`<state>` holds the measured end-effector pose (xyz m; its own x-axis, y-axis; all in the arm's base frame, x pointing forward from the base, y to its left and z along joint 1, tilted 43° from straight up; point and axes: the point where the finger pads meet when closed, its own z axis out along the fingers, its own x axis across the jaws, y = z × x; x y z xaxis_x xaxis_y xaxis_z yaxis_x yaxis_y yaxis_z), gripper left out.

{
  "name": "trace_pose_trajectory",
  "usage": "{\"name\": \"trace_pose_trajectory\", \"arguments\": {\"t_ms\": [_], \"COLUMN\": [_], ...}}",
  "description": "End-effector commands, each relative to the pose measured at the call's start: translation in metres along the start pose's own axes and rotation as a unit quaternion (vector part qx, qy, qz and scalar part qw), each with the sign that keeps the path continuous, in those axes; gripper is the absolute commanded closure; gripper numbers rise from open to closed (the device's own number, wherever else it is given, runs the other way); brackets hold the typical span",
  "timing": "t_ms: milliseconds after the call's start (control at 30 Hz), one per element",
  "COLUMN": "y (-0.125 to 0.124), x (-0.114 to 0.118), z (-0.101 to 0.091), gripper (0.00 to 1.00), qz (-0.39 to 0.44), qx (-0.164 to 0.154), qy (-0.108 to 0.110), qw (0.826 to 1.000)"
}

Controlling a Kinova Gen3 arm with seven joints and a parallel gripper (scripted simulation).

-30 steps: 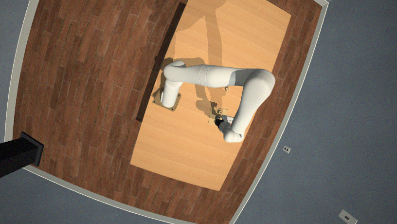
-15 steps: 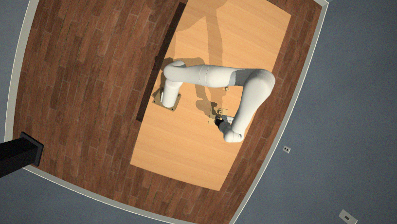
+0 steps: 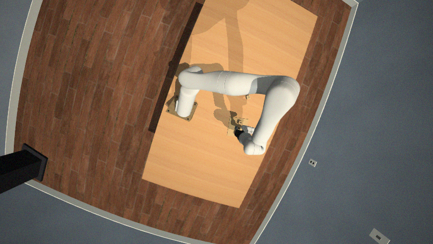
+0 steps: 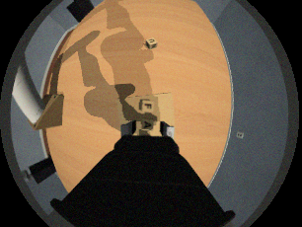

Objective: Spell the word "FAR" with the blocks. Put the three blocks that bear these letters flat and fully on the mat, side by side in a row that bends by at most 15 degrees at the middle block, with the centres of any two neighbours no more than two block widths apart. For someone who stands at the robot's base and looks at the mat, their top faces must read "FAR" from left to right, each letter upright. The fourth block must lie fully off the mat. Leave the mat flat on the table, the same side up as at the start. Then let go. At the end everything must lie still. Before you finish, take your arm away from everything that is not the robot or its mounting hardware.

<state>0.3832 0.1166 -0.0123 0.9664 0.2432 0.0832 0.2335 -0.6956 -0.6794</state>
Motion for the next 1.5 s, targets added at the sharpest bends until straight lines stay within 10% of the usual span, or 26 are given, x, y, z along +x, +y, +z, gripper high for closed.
{"name": "trace_pose_trajectory", "arguments": {"t_ms": [0,1467], "y": [-0.001,-0.001], "x": [0.0,0.0], "z": [0.008,0.03], "gripper": [0.0,0.0], "qz": [-0.001,-0.002], "qx": [0.0,0.0], "qy": [0.0,0.001], "qw": [1.0,1.0]}}
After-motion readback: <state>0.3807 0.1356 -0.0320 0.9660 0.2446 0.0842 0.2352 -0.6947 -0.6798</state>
